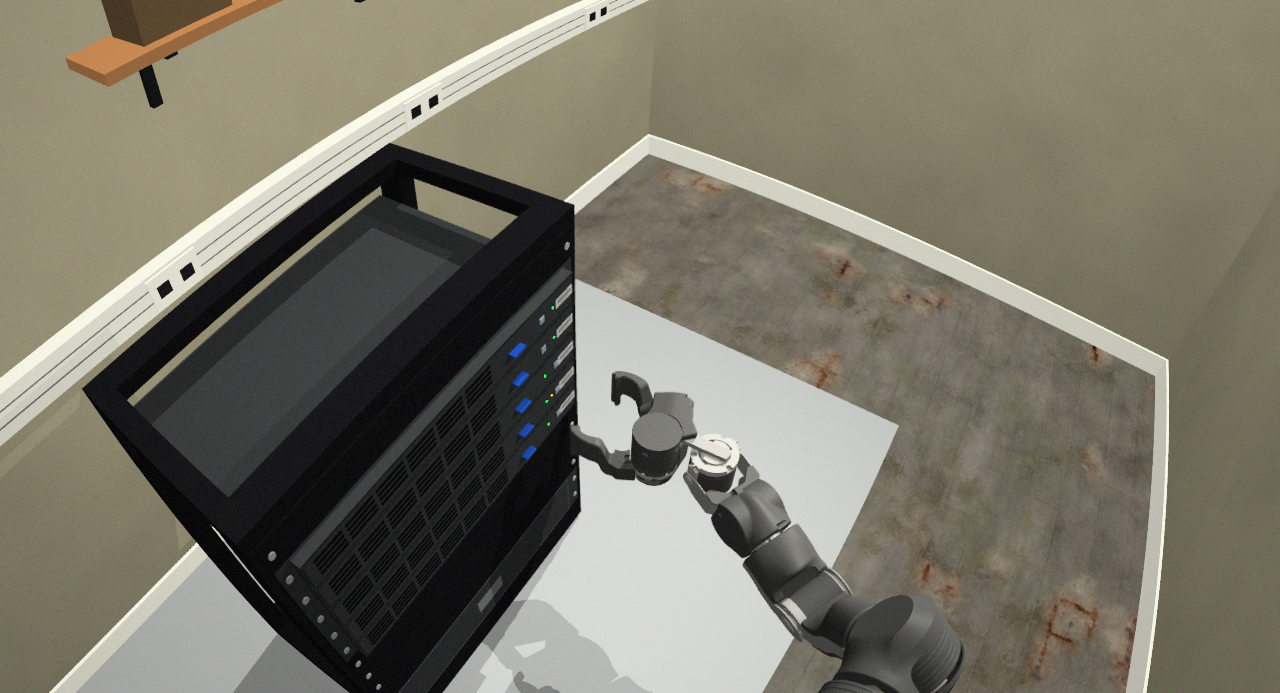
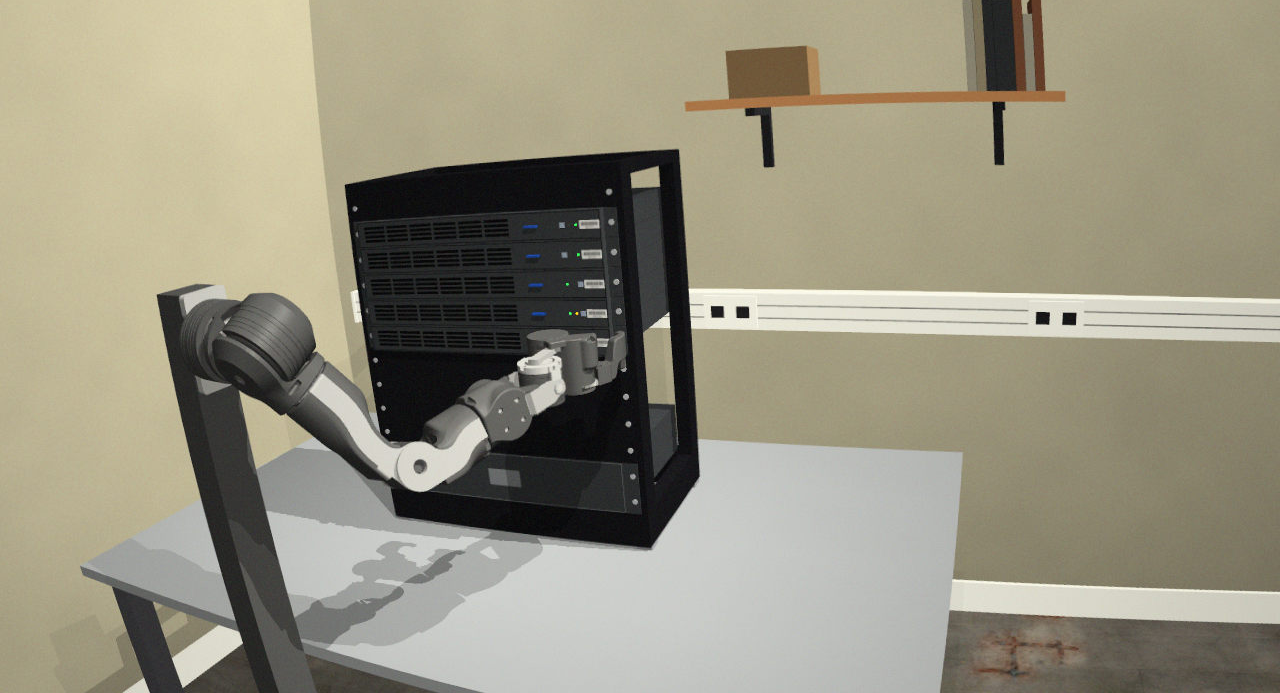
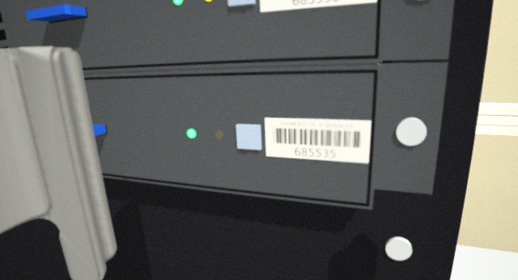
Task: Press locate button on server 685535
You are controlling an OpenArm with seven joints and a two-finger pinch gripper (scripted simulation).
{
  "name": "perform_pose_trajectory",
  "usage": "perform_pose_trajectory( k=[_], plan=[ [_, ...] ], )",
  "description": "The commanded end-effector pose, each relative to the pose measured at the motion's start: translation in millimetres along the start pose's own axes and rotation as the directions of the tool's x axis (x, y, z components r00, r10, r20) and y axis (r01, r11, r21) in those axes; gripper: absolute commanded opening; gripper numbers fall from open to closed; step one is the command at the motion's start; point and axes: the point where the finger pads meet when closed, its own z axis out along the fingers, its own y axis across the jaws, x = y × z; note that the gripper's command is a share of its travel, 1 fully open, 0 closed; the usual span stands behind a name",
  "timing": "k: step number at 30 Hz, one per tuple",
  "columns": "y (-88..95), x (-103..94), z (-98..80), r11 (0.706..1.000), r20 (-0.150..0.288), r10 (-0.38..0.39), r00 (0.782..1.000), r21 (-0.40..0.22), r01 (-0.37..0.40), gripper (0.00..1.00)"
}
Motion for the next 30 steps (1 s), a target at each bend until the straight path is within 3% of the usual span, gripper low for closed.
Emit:
perform_pose_trajectory(
  k=[1, 30],
  plan=[
    [0.1, -0.1, 2.5, 1.000, -0.003, -0.006, 1.000, -0.004, 0.006, 0.60],
    [0.2, -0.1, 9.0, 1.000, -0.003, -0.006, 1.000, -0.004, 0.006, 0.60]
  ],
)
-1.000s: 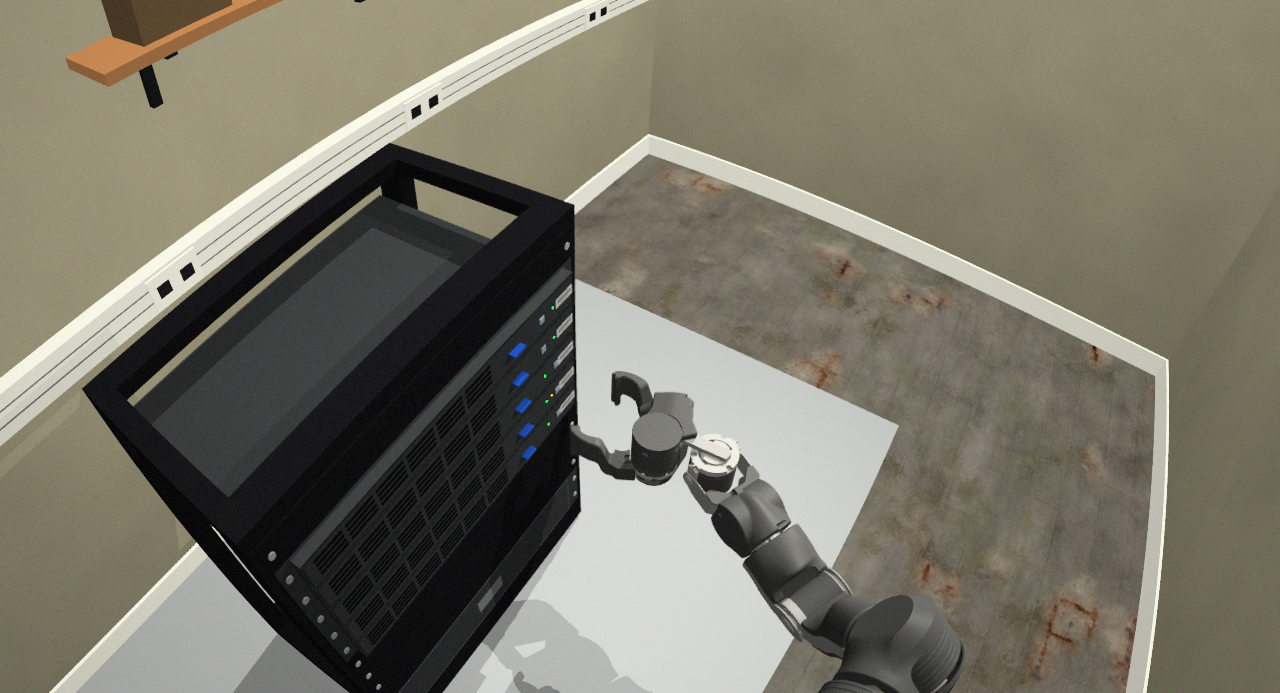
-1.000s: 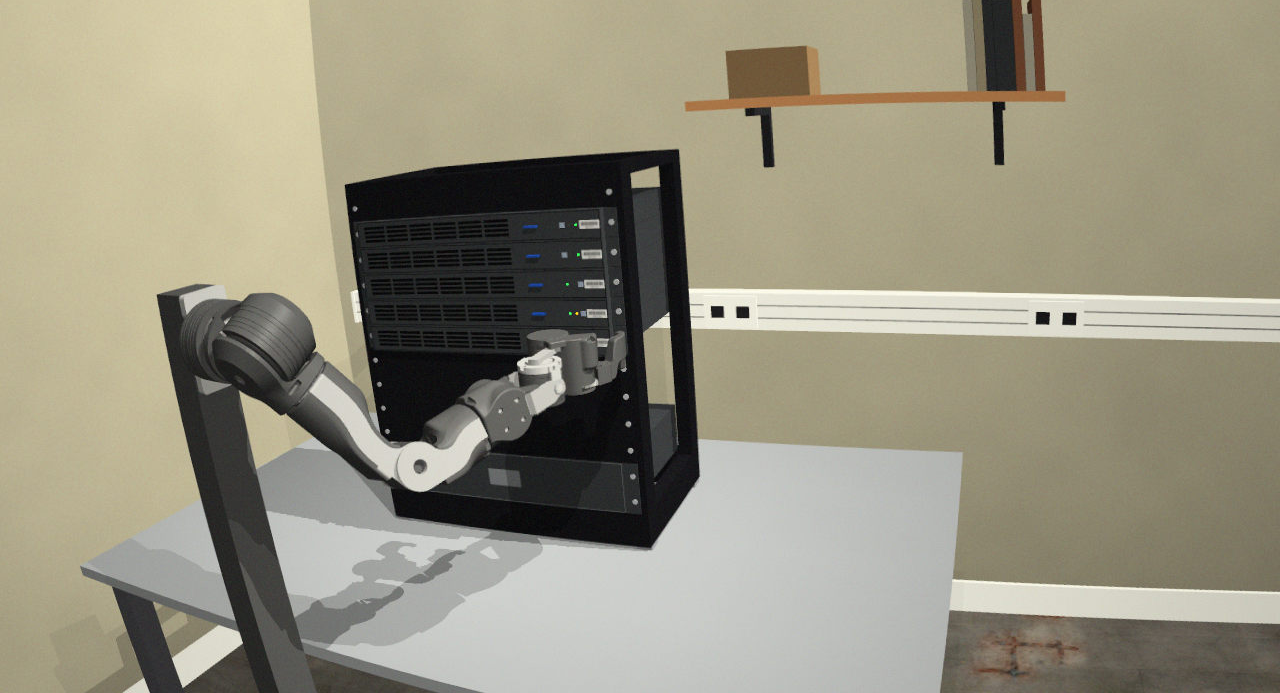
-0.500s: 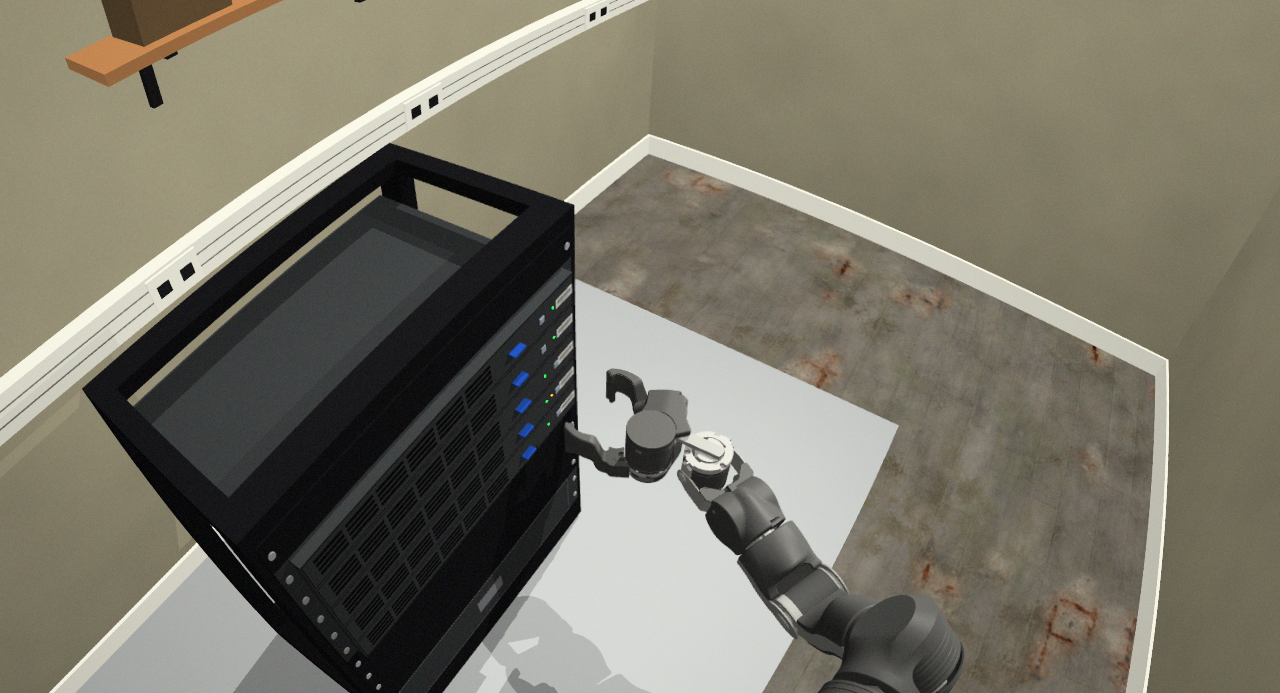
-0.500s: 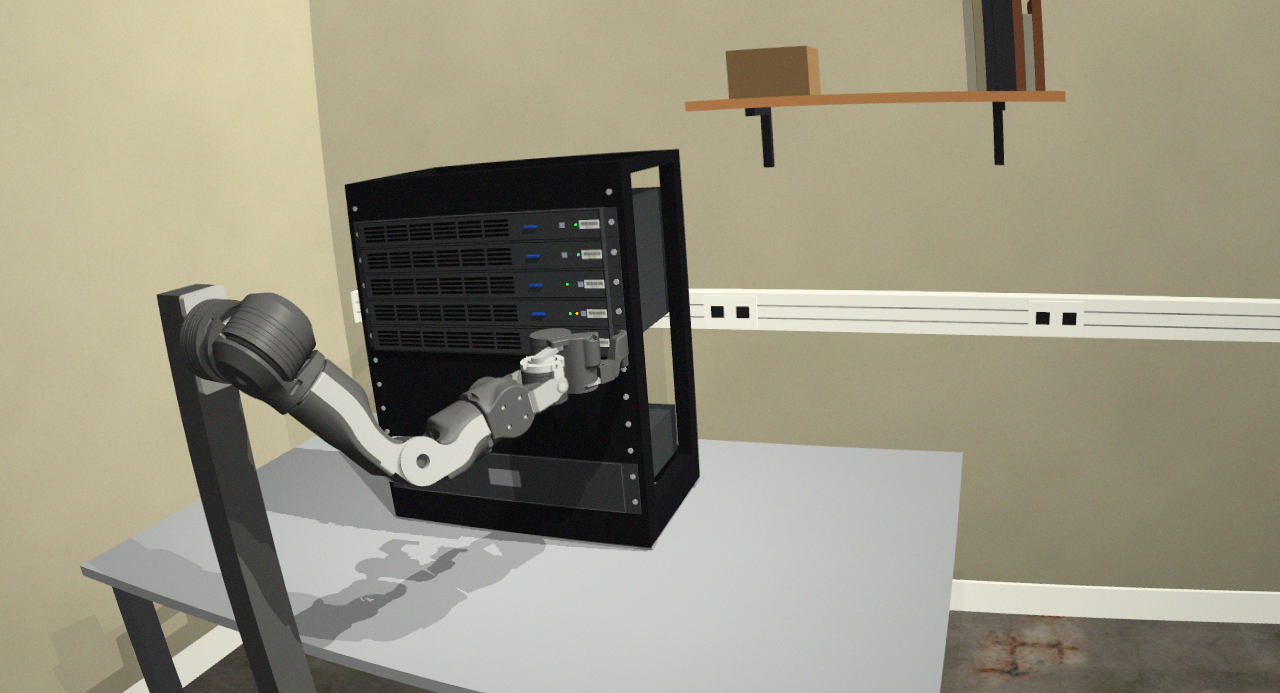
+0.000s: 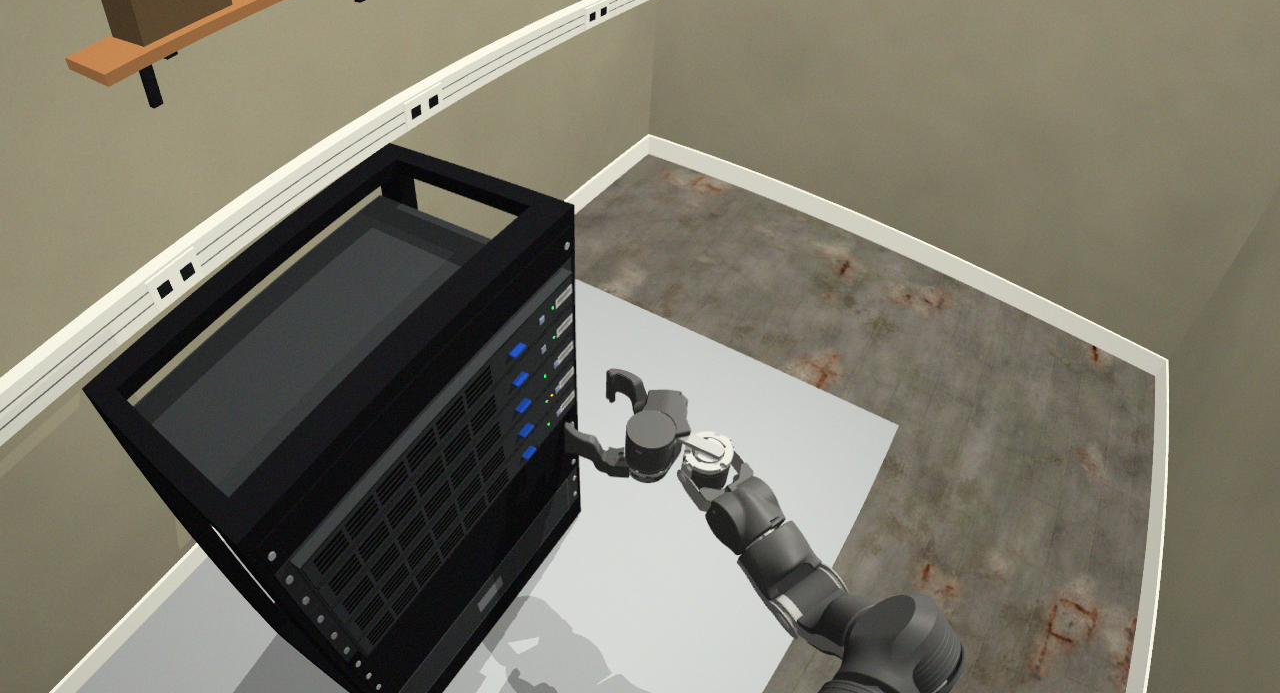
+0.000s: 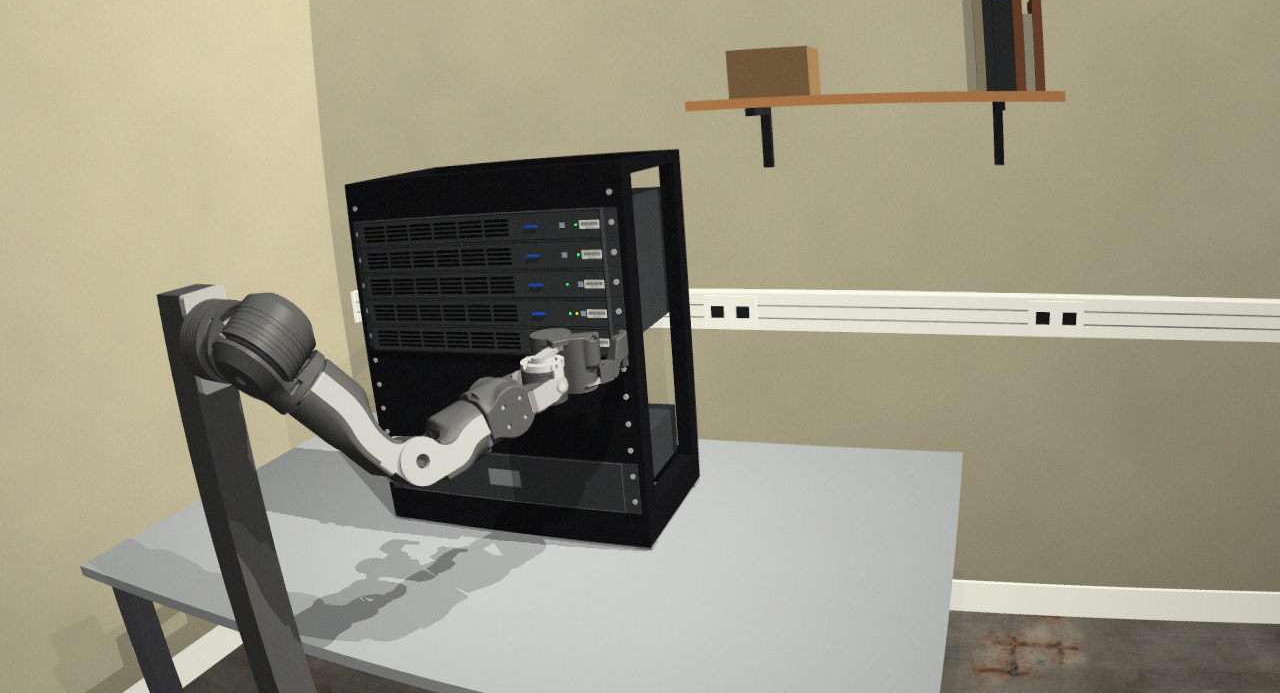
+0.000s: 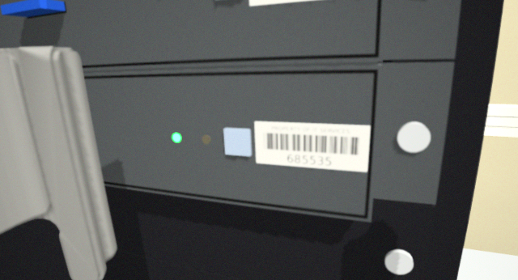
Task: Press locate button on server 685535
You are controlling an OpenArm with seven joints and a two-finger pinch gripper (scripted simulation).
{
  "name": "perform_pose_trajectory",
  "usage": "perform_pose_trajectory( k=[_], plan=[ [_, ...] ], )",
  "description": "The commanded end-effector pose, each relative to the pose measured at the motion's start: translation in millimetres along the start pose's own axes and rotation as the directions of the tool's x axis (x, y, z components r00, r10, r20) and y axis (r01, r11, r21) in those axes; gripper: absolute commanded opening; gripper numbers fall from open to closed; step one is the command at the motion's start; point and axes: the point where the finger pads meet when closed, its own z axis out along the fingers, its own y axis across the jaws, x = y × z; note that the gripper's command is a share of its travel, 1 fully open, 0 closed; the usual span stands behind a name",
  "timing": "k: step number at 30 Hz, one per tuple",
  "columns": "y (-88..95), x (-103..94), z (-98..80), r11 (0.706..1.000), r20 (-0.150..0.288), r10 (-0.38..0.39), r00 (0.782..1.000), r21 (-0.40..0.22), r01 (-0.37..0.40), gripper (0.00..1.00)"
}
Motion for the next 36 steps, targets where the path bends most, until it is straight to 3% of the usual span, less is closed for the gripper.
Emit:
perform_pose_trajectory(
  k=[1, 36],
  plan=[
    [-0.3, 0.5, 0.8, 1.000, -0.002, -0.001, 1.000, -0.002, 0.001, 0.60],
    [-0.3, 0.4, -2.5, 1.000, -0.002, -0.001, 1.000, -0.002, 0.001, 0.60]
  ],
)
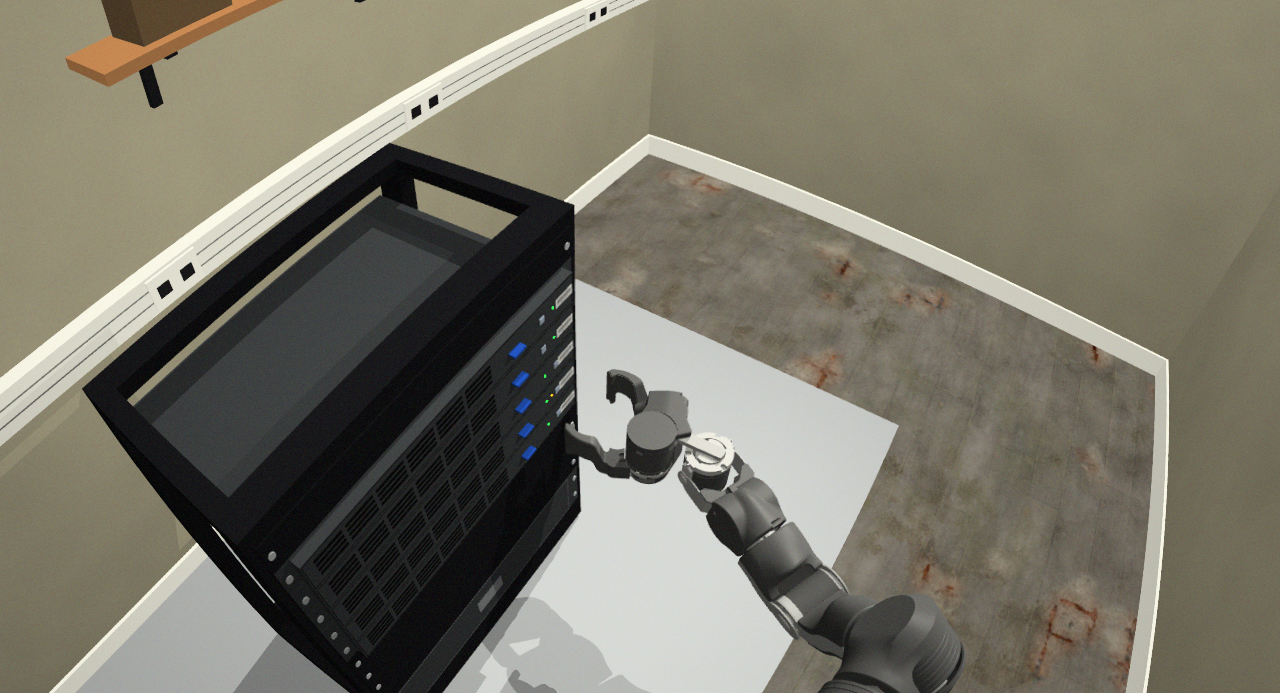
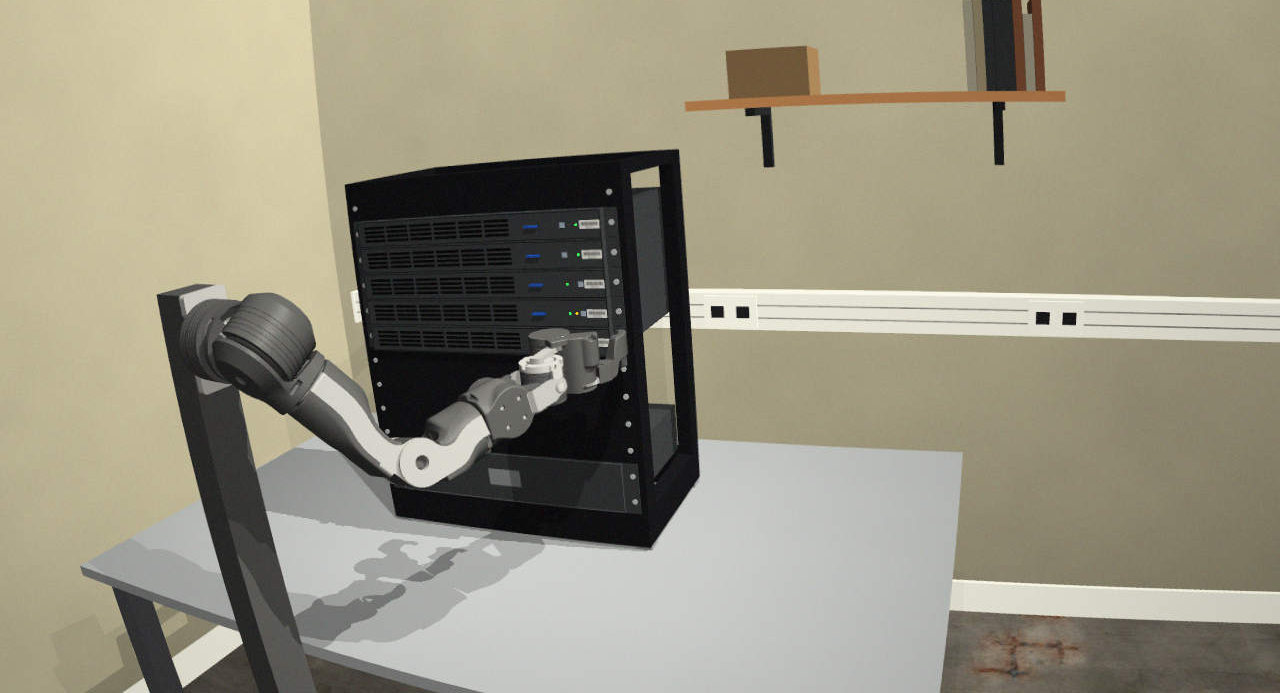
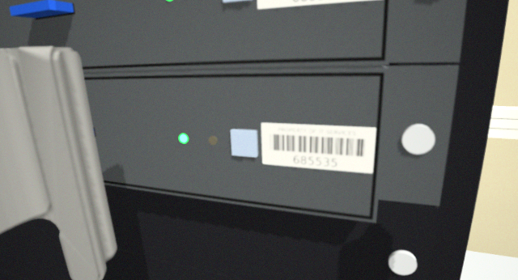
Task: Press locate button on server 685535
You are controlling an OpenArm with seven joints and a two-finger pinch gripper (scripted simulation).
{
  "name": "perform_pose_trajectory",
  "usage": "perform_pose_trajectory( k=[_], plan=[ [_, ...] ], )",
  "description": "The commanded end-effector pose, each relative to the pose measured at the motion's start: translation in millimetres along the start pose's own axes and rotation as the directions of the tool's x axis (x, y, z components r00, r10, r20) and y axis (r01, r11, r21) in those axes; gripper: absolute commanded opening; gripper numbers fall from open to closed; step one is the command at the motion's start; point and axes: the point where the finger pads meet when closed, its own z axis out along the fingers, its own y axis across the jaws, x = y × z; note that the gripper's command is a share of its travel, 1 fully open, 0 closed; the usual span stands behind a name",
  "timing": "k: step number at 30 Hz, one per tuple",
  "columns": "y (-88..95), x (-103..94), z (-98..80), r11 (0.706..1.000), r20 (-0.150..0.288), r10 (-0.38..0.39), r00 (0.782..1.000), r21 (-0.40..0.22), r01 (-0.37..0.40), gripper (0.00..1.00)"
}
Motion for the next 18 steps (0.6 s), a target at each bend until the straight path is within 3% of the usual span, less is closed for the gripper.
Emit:
perform_pose_trajectory(
  k=[1, 18],
  plan=[
    [1.1, -0.2, -2.5, 1.000, 0.001, 0.003, 1.000, -0.005, -0.003, 0.60],
    [1.0, -0.2, -37.4, 1.000, 0.001, 0.003, 1.000, -0.005, -0.003, 0.60]
  ],
)
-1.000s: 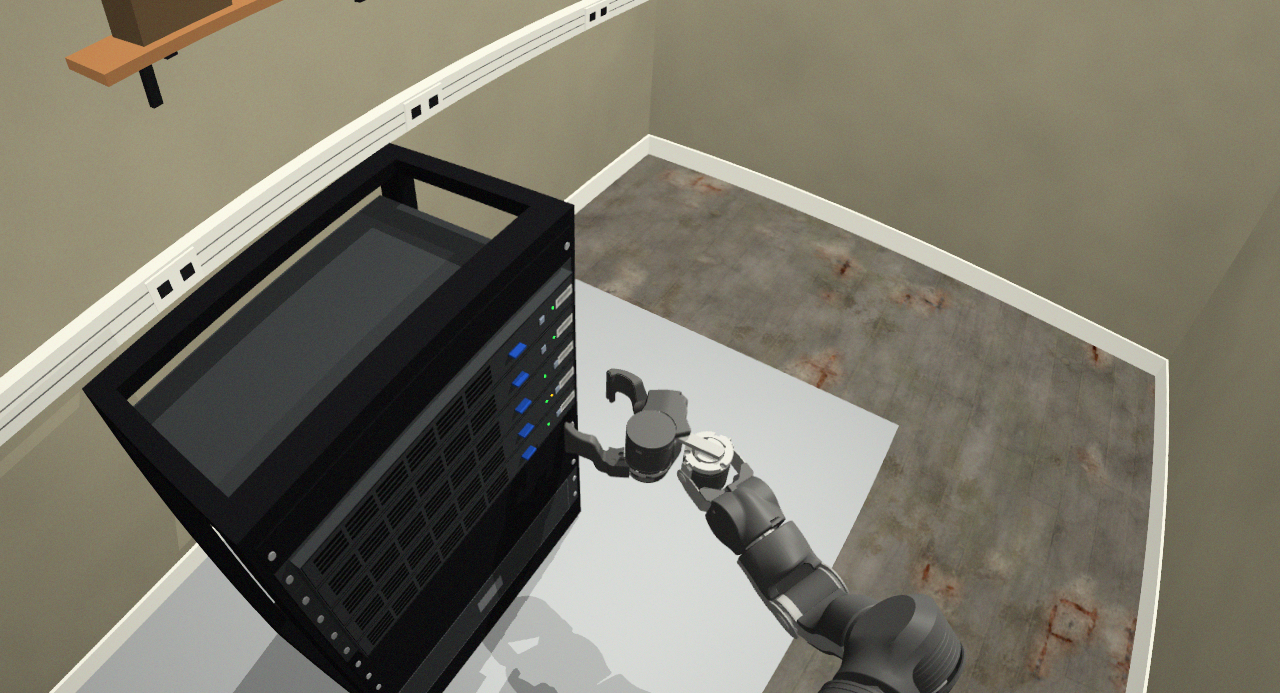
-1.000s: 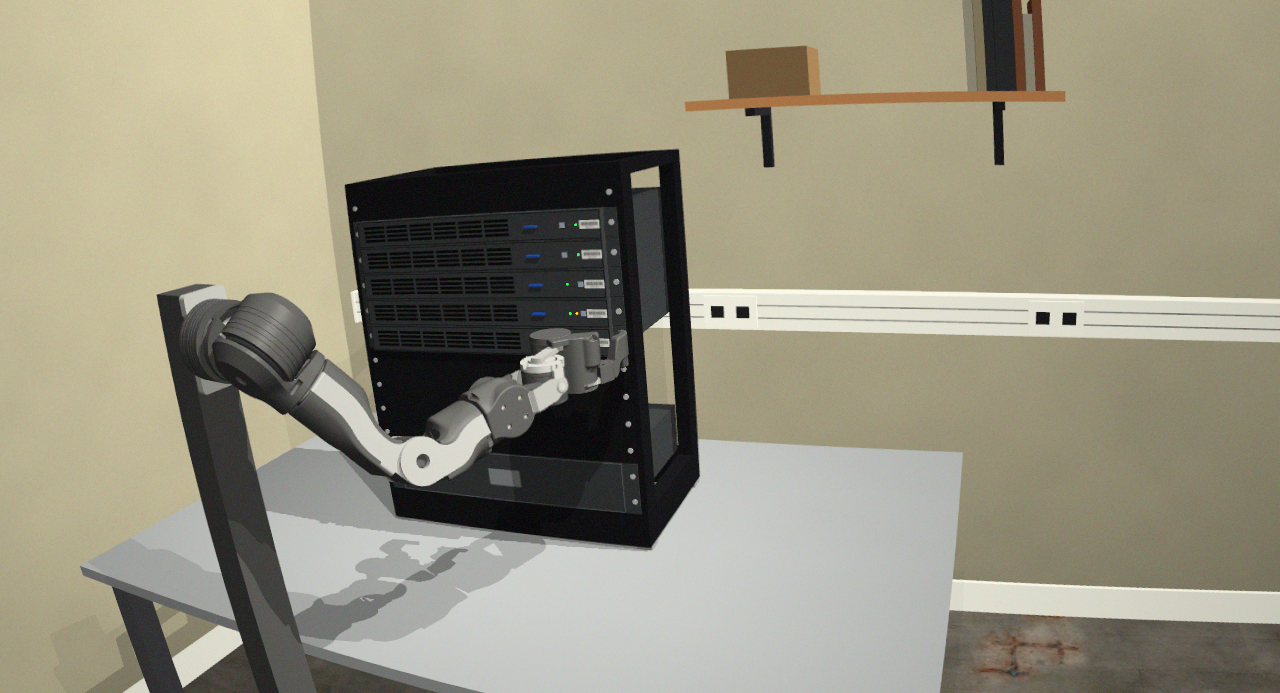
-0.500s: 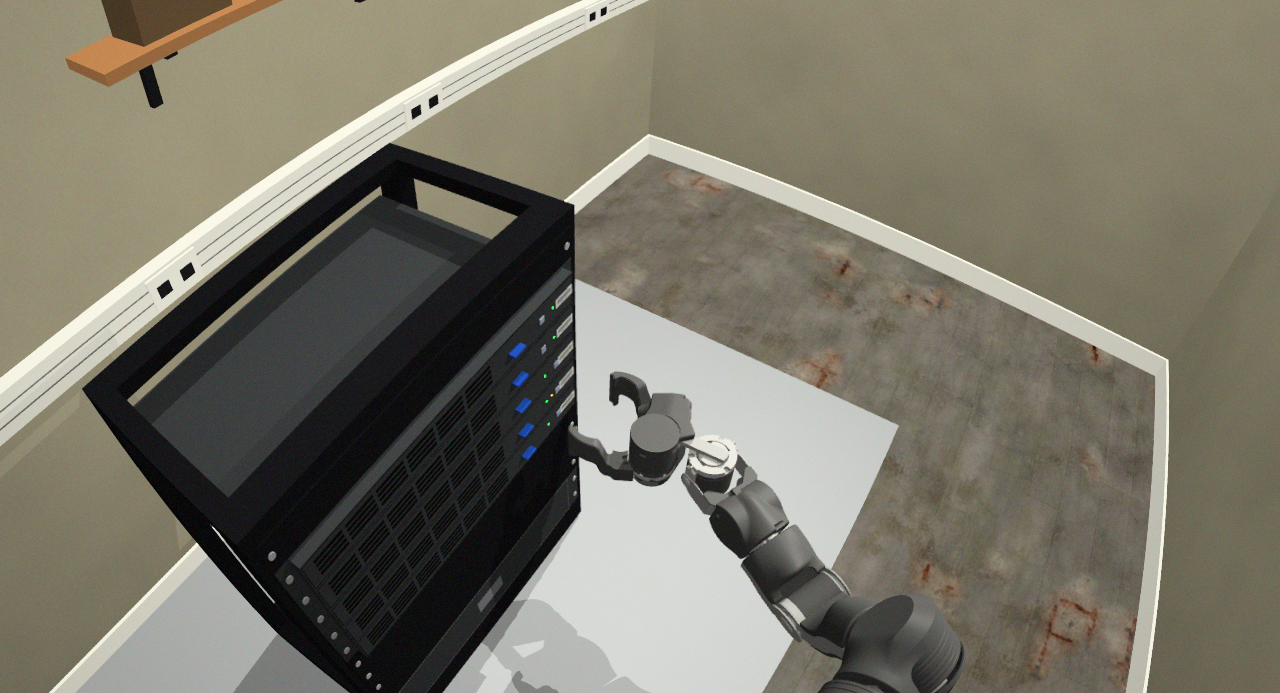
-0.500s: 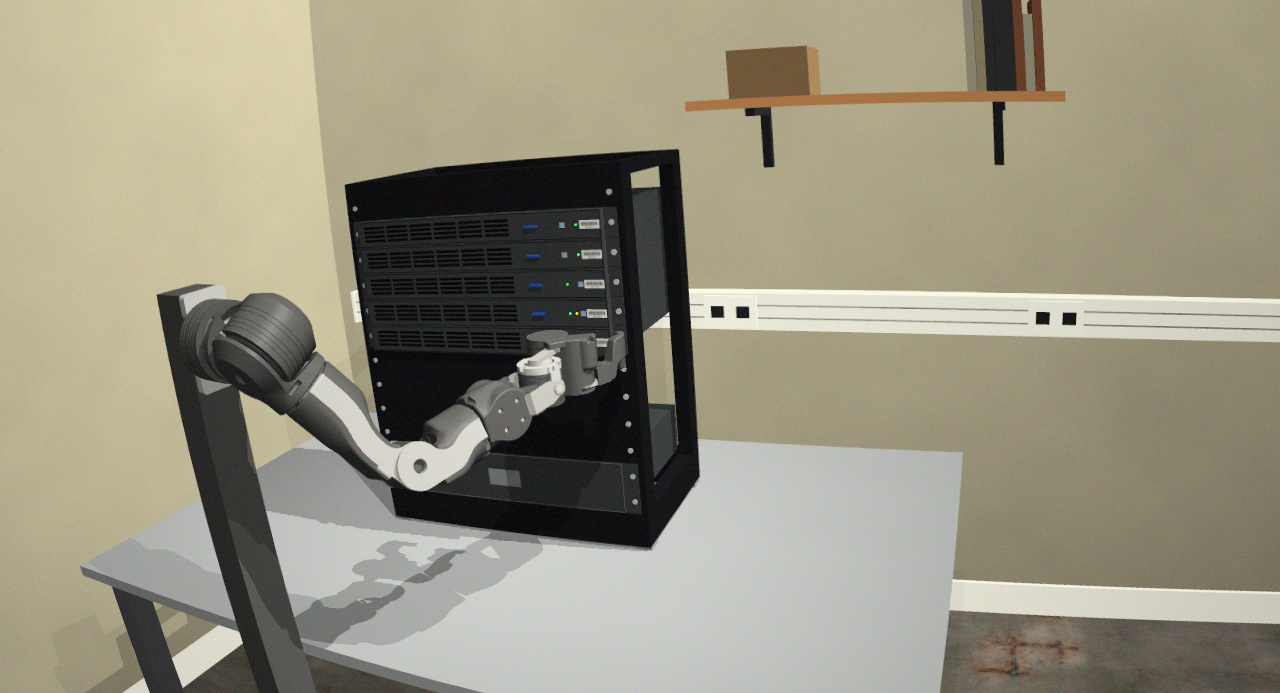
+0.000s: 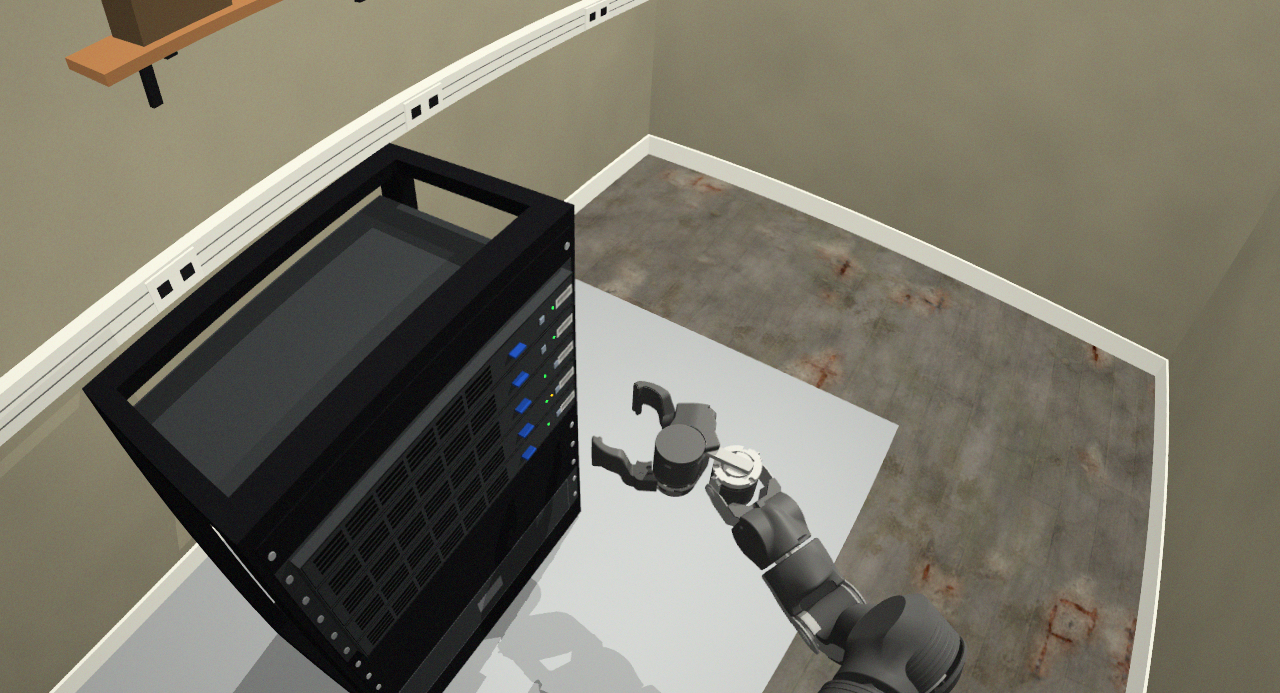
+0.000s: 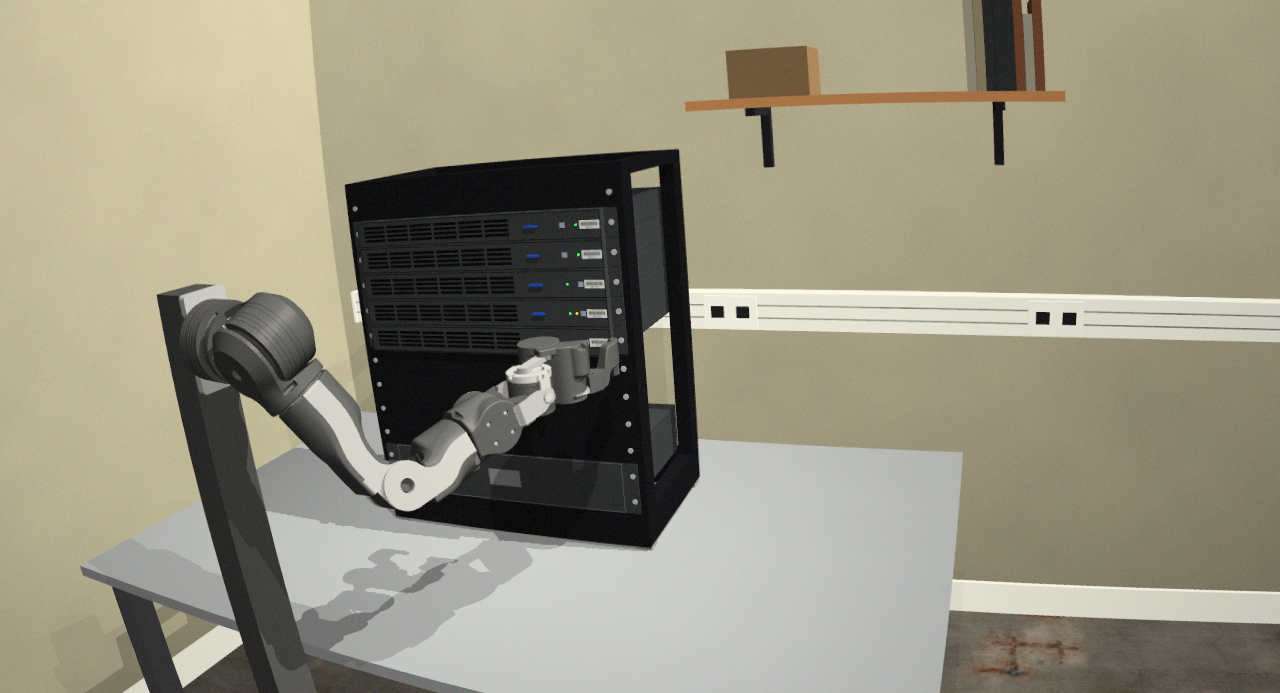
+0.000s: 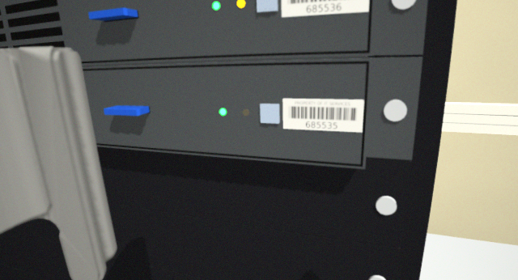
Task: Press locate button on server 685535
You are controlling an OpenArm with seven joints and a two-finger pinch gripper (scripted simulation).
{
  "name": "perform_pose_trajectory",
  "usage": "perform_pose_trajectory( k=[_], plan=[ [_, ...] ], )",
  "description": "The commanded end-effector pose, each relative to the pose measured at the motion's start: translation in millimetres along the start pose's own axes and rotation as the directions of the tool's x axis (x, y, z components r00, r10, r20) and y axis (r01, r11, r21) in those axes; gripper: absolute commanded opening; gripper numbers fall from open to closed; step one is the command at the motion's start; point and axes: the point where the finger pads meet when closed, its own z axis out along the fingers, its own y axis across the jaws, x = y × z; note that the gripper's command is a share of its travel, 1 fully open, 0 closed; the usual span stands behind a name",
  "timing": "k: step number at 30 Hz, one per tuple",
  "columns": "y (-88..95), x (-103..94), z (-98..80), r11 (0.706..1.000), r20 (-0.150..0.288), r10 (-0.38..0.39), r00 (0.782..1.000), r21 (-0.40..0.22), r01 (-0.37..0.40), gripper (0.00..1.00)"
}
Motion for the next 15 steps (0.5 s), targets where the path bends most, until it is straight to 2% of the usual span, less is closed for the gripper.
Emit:
perform_pose_trajectory(
  k=[1, 7, 15],
  plan=[
    [-0.9, 1.5, -2.7, 1.000, -0.001, 0.004, 1.000, 0.005, -0.004, 0.60],
    [-0.8, 1.5, -10.4, 1.000, -0.001, 0.004, 1.000, 0.005, -0.004, 0.60],
    [-0.8, 1.5, -12.1, 1.000, -0.001, 0.004, 1.000, 0.005, -0.004, 0.60]
  ],
)
